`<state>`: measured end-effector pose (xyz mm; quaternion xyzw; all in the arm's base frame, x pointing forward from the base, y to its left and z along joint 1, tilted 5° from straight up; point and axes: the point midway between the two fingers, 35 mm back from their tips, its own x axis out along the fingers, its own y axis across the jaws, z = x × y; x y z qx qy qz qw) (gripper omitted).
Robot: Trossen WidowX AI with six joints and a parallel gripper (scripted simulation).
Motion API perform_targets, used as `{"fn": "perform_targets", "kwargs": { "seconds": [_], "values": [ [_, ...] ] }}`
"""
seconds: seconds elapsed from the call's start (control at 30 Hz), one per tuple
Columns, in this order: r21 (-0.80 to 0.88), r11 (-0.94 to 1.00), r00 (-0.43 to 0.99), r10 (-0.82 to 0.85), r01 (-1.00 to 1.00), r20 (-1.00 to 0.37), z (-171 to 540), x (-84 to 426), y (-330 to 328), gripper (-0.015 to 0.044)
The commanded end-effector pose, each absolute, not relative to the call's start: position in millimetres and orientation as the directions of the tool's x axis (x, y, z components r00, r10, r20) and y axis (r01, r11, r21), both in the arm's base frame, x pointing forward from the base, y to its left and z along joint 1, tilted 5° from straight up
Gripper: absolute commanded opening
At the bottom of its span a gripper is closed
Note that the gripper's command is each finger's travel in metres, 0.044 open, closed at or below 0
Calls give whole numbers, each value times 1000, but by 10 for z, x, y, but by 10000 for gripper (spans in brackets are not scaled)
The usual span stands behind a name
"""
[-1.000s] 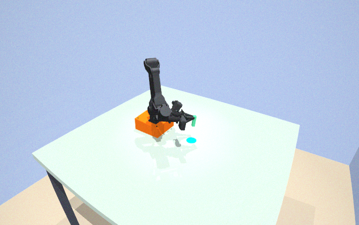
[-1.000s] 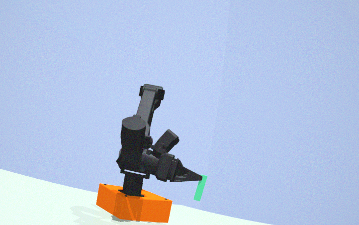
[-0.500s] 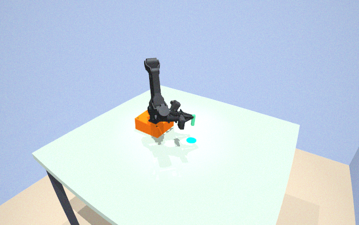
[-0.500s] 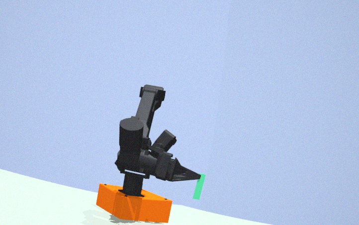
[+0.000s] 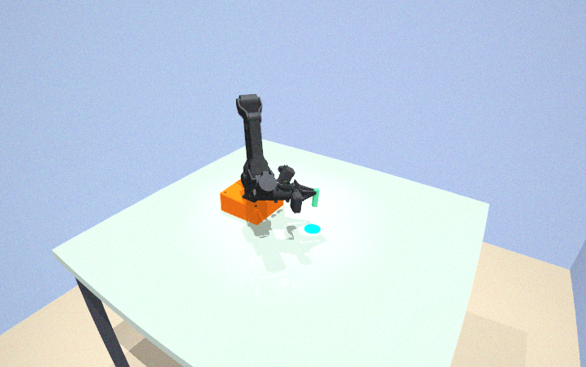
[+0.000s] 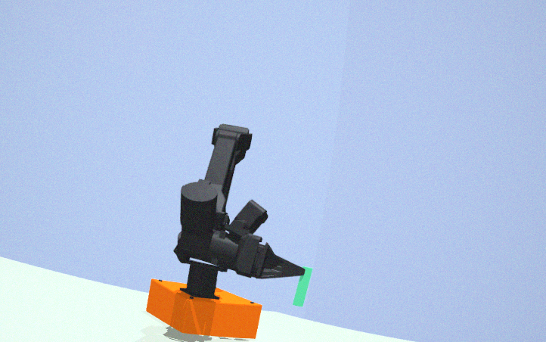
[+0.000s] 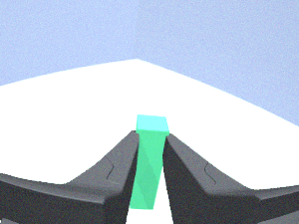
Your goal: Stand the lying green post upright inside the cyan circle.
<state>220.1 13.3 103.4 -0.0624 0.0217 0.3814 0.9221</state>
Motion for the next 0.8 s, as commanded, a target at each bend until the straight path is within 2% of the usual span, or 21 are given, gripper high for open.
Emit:
{"fn": "perform_targets", "kwargs": {
  "seconds": [0.0,0.77],
  "values": [
    [-91,699,705,704,-709,-86,975,2205,133,23],
    [-88,699,705,704,-710,-87,683,2274,77,23]
  ]
}}
